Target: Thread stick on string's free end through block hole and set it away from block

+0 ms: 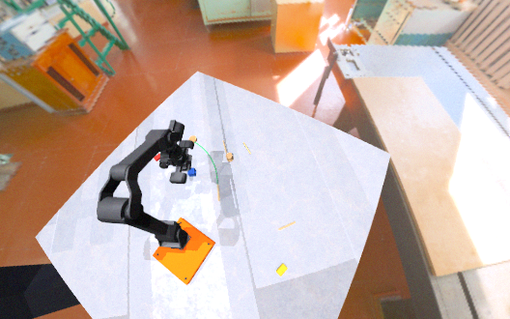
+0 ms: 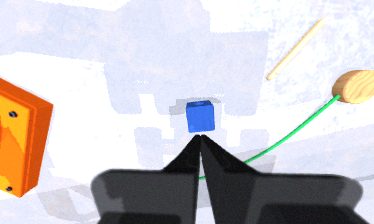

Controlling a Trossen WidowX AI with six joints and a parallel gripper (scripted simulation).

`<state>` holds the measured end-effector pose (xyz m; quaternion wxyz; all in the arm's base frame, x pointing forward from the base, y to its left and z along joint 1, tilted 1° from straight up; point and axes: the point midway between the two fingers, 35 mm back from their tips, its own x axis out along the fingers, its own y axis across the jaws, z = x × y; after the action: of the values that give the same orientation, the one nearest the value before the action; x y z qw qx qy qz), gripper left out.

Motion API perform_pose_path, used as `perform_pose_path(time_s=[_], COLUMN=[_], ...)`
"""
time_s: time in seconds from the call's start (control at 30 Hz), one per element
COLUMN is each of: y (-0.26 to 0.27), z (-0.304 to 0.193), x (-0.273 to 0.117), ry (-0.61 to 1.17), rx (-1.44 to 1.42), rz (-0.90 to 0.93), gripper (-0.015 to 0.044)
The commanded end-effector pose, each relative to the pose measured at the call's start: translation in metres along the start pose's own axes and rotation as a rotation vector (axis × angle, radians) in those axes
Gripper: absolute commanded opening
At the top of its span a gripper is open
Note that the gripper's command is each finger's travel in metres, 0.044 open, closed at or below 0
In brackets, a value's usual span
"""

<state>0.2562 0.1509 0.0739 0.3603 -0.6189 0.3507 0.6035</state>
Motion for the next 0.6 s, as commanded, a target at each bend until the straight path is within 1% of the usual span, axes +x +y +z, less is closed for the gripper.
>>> perform_pose_path(time_s=[0.0,0.23,0.3,0.57], y=[0.0000,0.0000,0.0000,0.0000], z=[0.0000,0.0000,0.0000,0.0000], x=[0.0000,0.0000,0.0000,0.0000], ry=[0.000,0.000,0.000,0.000], rx=[0.000,0.000,0.000,0.000], rz=[0.000,0.000,0.000,0.000], gripper=[0.0052,0.0236,0.0242,0.0032])
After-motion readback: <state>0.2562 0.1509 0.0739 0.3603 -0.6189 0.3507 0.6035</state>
